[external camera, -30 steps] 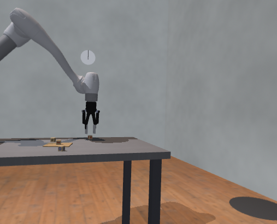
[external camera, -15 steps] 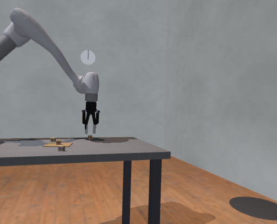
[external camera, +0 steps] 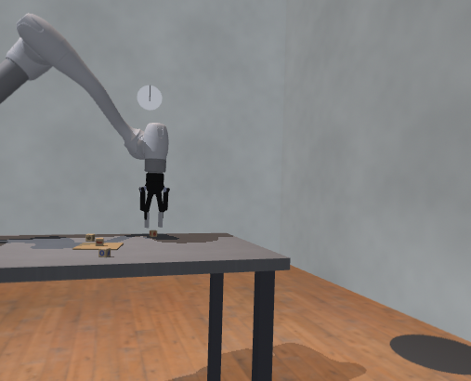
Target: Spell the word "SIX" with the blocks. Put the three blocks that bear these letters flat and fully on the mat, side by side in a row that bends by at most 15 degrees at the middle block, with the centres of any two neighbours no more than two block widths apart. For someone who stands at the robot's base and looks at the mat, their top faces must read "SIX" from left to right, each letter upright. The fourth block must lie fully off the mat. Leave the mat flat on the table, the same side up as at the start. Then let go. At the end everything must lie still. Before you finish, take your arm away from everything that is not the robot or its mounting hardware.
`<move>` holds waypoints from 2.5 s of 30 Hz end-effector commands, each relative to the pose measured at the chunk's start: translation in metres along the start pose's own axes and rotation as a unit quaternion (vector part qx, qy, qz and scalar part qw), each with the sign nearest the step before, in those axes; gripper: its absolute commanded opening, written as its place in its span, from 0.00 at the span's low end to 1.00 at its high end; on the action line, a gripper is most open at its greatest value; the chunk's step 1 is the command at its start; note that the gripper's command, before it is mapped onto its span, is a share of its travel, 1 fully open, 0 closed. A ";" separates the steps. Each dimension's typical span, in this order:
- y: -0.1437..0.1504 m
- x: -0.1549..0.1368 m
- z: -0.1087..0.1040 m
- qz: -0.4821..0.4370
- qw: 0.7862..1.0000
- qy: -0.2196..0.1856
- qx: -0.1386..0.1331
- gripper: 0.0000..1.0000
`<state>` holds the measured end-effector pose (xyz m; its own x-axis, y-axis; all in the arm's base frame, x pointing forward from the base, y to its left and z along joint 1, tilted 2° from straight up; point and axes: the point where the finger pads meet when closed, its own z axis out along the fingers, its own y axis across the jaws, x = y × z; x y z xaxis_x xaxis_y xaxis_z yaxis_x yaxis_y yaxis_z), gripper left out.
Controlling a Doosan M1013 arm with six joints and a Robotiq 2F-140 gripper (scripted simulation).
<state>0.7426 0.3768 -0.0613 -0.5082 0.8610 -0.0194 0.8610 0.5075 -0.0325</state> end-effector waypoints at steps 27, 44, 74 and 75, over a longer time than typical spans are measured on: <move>0.003 0.004 0.034 -0.002 1.000 0.001 -0.002 0.37; 0.003 0.004 0.035 -0.002 1.000 0.001 -0.002 0.37; 0.003 0.004 0.035 -0.002 1.000 0.001 -0.002 0.25; 0.003 0.004 0.035 -0.002 1.000 0.001 -0.002 0.25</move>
<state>0.7435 0.3774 -0.0921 -0.5090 0.8606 -0.0187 0.8606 0.5083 -0.0314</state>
